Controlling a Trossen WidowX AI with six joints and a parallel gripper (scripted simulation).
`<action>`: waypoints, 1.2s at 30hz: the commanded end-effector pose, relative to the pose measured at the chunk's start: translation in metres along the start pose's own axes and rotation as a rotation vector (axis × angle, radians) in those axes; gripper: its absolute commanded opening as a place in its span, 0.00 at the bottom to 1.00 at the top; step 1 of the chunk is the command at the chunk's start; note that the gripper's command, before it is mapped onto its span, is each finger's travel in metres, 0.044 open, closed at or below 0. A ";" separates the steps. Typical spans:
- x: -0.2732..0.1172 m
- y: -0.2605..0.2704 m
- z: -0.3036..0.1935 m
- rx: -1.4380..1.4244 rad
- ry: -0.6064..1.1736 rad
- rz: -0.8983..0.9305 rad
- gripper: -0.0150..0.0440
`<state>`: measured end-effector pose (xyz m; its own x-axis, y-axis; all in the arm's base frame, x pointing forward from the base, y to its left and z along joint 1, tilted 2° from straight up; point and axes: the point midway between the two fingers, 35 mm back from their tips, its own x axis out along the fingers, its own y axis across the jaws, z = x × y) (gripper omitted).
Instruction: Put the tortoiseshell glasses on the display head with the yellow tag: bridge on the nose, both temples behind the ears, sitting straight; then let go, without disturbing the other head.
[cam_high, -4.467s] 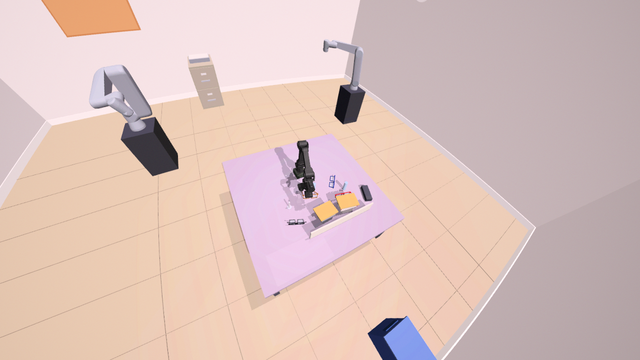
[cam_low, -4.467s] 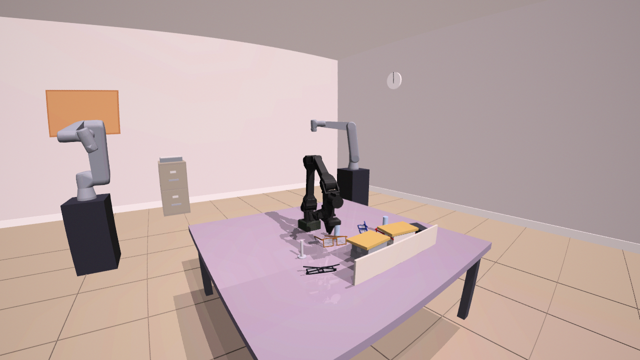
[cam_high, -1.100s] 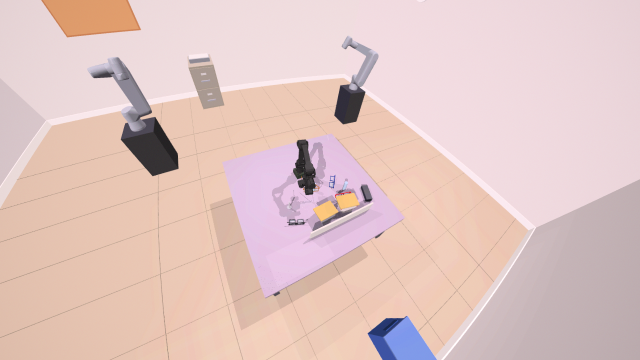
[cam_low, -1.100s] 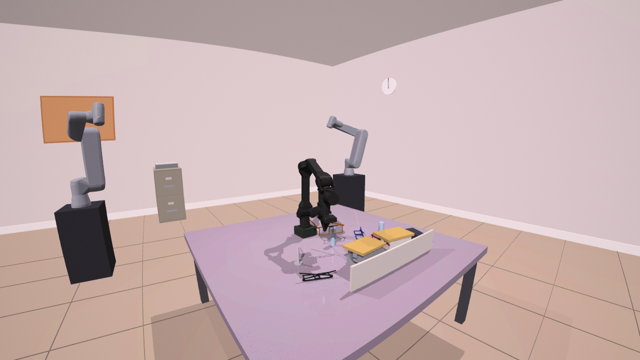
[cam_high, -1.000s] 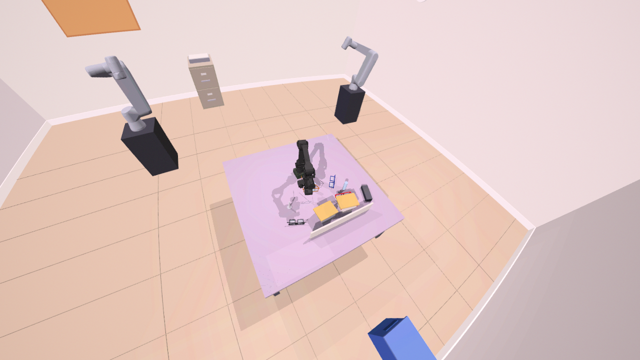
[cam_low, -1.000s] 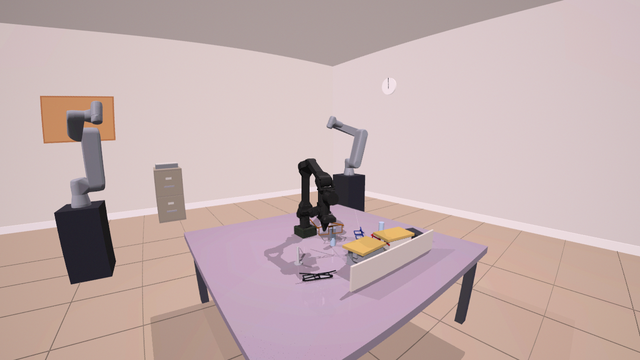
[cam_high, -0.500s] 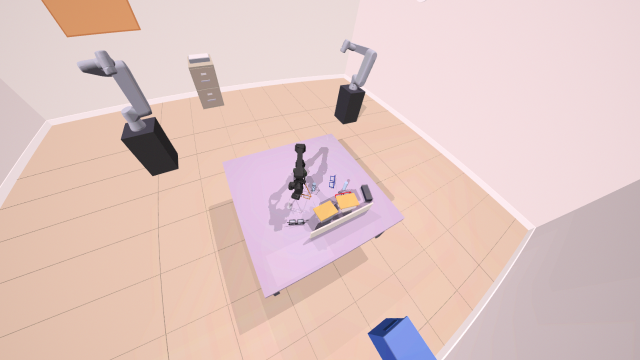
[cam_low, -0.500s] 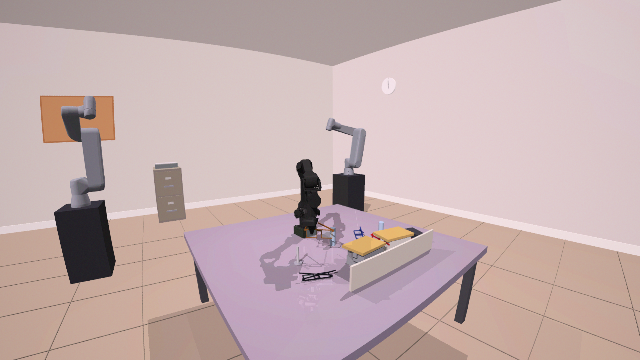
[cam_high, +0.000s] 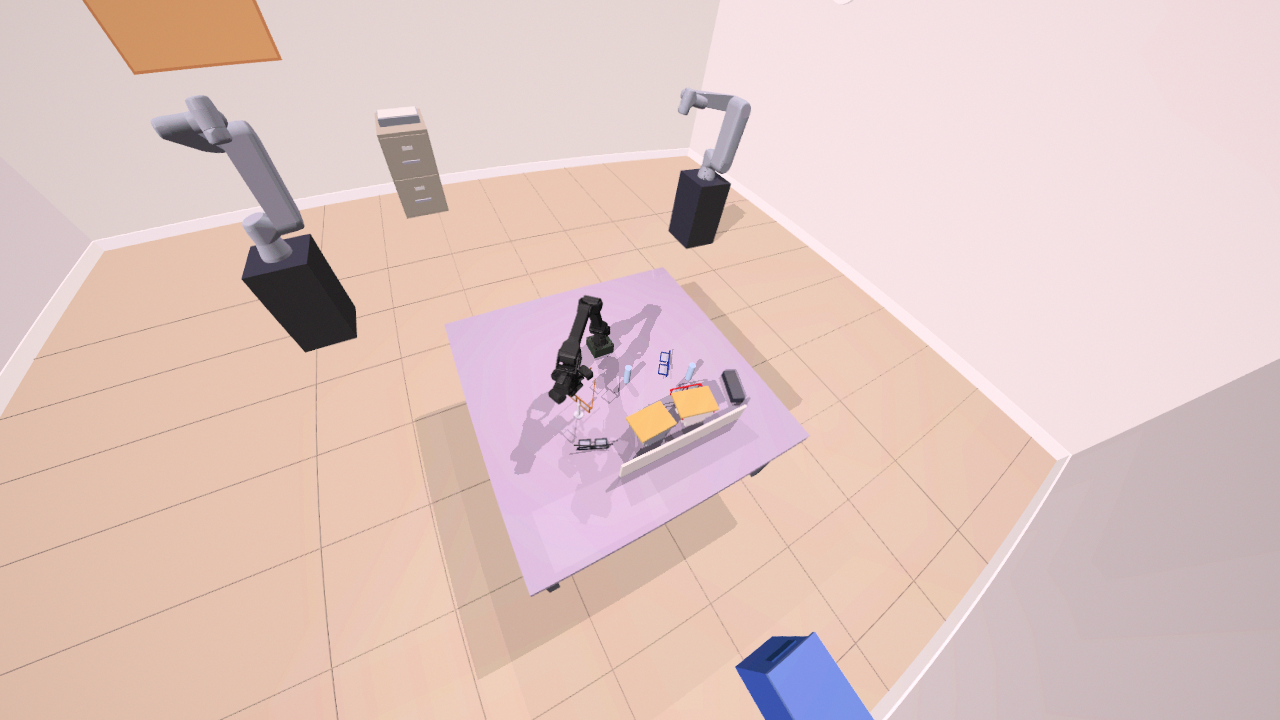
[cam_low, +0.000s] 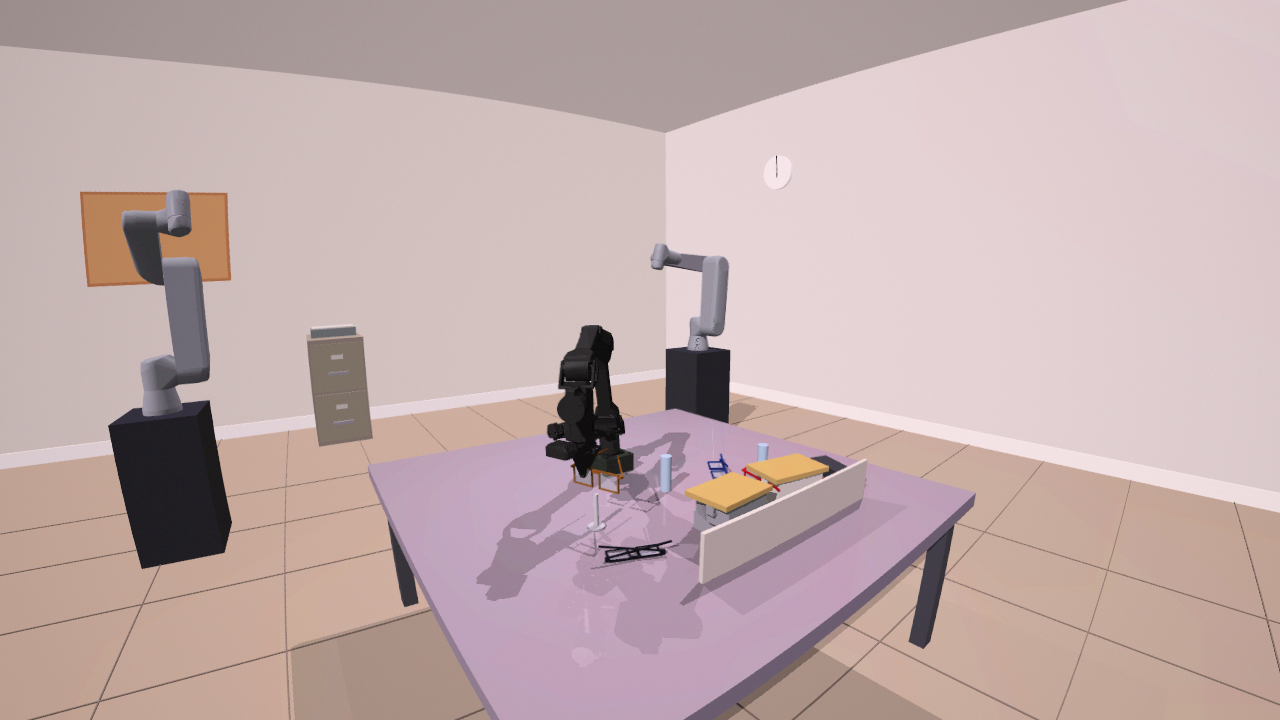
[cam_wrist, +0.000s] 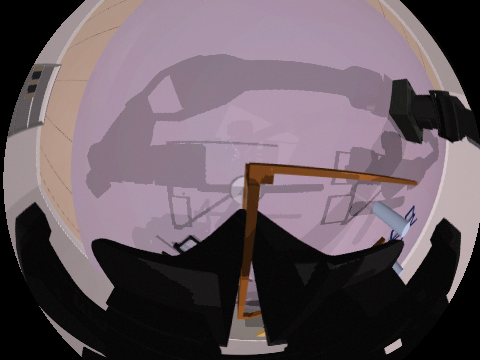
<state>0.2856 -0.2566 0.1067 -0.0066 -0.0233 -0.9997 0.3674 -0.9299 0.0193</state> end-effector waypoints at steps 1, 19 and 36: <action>0.002 0.024 0.022 0.135 -0.007 0.004 0.25; 0.042 0.033 0.030 0.180 -0.008 0.005 0.25; 0.063 0.034 0.035 0.180 -0.009 0.005 0.25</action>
<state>0.2688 -0.3012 0.0476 -0.0069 -0.0330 -0.9994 0.1952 -0.9803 0.0310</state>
